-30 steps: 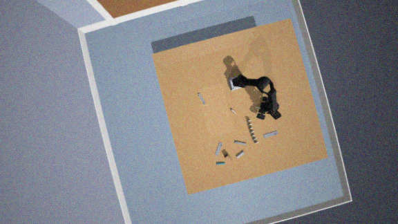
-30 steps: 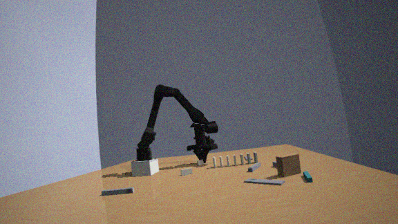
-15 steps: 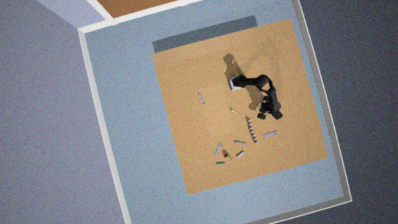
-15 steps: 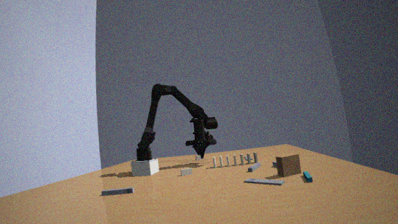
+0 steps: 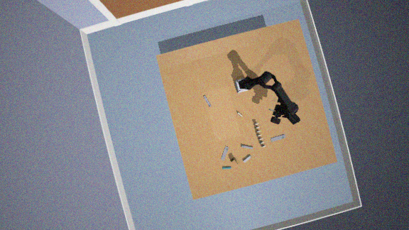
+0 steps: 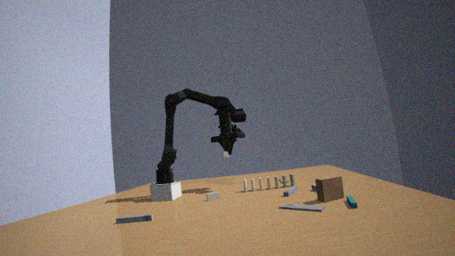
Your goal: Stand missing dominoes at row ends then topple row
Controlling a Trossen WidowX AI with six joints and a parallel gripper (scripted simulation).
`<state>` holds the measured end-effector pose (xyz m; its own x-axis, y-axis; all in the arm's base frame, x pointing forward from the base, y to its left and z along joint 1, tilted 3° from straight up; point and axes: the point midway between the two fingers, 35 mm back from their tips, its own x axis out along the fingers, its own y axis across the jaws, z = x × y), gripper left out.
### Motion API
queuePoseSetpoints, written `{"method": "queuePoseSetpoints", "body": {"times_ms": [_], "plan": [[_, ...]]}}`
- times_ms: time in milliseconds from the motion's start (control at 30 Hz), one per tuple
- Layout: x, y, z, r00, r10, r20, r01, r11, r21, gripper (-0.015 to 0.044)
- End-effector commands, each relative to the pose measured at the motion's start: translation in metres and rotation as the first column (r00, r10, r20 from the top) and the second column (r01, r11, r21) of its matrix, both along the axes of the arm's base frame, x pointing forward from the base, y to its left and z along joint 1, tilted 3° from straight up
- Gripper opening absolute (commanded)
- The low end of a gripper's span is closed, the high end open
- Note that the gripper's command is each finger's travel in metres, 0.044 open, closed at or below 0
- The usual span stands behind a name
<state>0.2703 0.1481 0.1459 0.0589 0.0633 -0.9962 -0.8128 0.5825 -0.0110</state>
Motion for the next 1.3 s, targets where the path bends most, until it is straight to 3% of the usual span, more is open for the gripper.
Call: {"method": "queuePoseSetpoints", "body": {"times_ms": [0, 167, 433, 1033, 1267], "plan": [[-0.006, 0.009, 0.005, 0.995, -0.095, -0.008, 0.095, 0.996, 0.003, 0.002], [-0.029, 0.043, 0.006, 0.904, -0.427, -0.037, 0.428, 0.904, 0.018, 0.002], [-0.069, 0.087, 0.007, 0.582, -0.809, -0.086, 0.813, 0.582, 0.019, 0.002], [-0.07, 0.089, 0.006, 0.575, -0.814, -0.085, 0.818, 0.575, 0.022, 0.002], [-0.053, 0.108, -0.011, 0.646, -0.763, -0.003, 0.756, 0.639, 0.144, 0.002]]}}
